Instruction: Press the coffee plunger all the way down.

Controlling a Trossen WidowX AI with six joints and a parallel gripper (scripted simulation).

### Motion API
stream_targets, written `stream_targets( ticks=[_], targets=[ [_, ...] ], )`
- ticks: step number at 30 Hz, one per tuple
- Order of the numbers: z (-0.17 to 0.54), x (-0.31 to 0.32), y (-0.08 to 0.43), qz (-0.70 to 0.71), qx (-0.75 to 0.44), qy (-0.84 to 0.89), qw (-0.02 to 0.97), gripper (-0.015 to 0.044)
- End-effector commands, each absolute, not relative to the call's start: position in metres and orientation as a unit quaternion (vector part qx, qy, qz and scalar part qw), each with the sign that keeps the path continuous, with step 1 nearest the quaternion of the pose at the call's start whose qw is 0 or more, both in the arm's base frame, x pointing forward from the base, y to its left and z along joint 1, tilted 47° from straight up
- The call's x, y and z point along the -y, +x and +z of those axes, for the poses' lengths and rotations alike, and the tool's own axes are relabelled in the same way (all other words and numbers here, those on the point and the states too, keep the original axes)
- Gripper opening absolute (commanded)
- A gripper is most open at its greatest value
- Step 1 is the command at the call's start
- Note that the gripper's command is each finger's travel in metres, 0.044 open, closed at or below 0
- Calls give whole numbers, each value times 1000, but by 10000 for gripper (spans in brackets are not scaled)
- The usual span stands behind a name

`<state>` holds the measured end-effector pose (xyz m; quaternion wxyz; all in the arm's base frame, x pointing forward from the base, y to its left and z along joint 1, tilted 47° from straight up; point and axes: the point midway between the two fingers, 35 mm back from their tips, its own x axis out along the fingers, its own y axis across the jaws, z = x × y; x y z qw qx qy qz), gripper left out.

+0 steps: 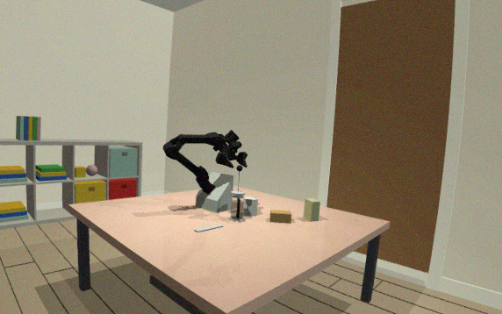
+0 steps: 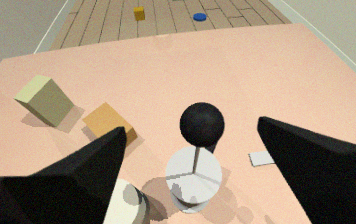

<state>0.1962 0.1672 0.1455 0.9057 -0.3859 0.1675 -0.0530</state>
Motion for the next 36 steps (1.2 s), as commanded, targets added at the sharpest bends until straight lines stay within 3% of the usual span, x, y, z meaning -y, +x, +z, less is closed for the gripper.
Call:
stream_targets(
  ticks=[1,7,18,22,36],
  targets=[
    [148,-164,202,-56,-163,-384,907,440],
    [149,-162,208,-58,-159,-385,907,440],
    [149,-162,208,-58,-159,-385,907,151],
    [149,-162,208,-58,-159,-385,907,128],
    [142,-158,211,-59,-163,-384,907,128]
  ],
)
